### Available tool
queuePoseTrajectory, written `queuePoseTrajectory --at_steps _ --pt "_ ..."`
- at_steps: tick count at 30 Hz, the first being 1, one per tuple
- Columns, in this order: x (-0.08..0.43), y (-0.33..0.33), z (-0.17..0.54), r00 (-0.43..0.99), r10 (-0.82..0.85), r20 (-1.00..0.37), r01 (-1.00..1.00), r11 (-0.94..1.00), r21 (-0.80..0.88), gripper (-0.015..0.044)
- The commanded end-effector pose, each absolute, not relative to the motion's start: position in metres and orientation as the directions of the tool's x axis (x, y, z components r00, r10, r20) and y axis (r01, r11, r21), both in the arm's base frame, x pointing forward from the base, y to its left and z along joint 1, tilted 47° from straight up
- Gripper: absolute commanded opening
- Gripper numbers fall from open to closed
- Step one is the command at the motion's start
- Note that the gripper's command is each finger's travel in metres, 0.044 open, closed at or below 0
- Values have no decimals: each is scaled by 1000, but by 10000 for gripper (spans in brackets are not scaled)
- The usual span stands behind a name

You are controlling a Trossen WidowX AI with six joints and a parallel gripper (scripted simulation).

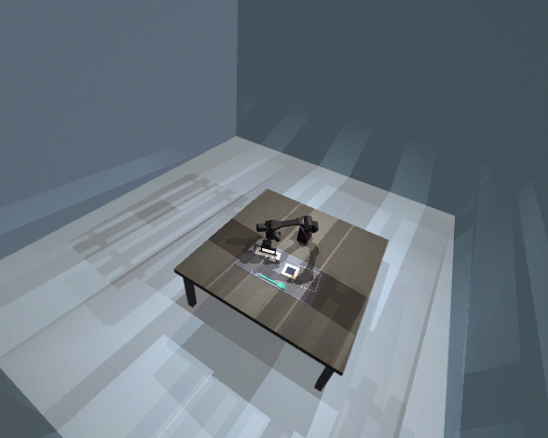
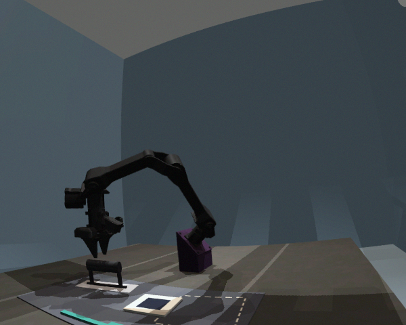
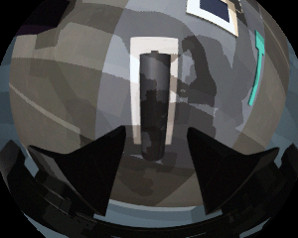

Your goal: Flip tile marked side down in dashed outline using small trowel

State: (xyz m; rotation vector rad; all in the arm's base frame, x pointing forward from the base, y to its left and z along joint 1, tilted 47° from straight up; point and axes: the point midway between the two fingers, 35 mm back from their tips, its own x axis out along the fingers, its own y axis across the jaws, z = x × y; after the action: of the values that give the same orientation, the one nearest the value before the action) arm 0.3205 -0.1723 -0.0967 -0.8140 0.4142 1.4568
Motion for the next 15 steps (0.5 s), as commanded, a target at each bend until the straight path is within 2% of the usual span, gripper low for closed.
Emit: queuePoseTrajectory --at_steps 1,15 --pt "320 -166 -104 106 714 -692 -969 -82 -234 270" --pt "324 -150 -120 106 714 -692 -969 -82 -234 270"
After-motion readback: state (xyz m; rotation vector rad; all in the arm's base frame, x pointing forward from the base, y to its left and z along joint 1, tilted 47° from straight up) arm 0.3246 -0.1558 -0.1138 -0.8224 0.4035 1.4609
